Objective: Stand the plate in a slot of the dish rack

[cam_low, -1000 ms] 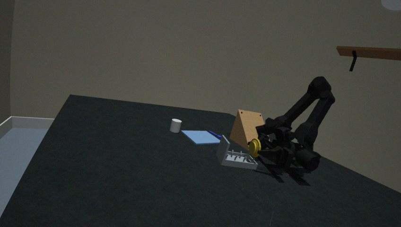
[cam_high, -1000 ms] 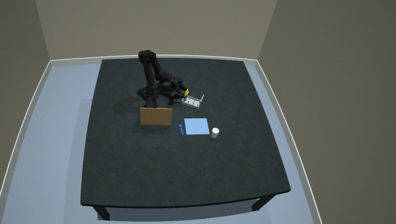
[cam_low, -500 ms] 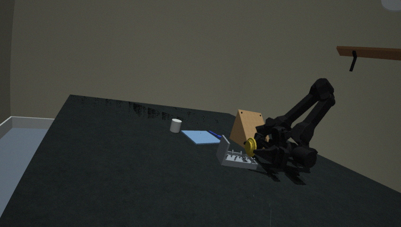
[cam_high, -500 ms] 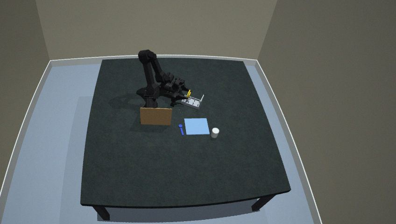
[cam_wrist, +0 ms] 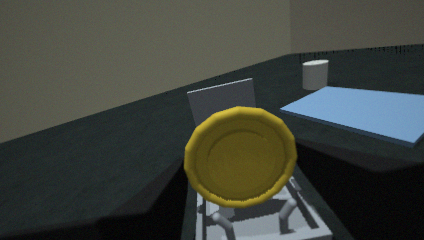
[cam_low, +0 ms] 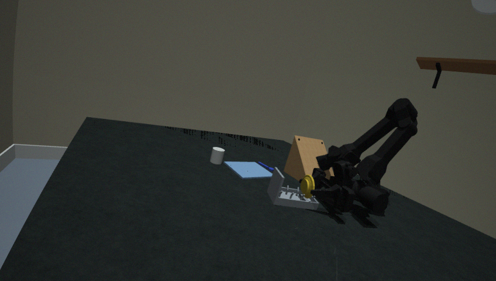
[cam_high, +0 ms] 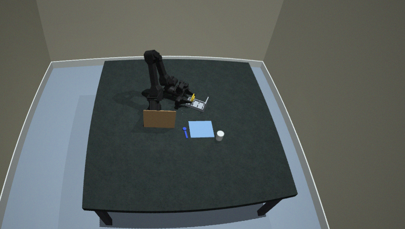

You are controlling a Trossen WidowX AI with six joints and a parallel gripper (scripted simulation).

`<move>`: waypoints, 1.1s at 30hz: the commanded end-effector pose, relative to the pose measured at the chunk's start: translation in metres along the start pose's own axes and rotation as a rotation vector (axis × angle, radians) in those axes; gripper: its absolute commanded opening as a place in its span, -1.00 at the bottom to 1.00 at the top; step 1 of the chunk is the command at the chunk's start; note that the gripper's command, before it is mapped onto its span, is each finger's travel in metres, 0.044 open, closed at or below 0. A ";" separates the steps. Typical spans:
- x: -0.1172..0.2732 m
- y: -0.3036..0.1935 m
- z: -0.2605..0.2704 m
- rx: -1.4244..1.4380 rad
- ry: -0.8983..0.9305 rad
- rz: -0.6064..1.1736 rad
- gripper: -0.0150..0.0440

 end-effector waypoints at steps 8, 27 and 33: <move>0.000 0.000 0.000 0.000 0.000 0.000 0.04; -0.001 0.005 0.004 0.001 -0.006 0.000 0.86; -0.003 0.057 0.029 0.014 -0.028 0.001 0.86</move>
Point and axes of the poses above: the point midway between the two fingers, 35 mm back from their tips, its own x axis back along the fingers, its own z axis across the jaws, y = z × x, the point moved 10 cm from there along x, back along the fingers, and after that the axes turned 15 degrees about -x, right-handed, at the moved point
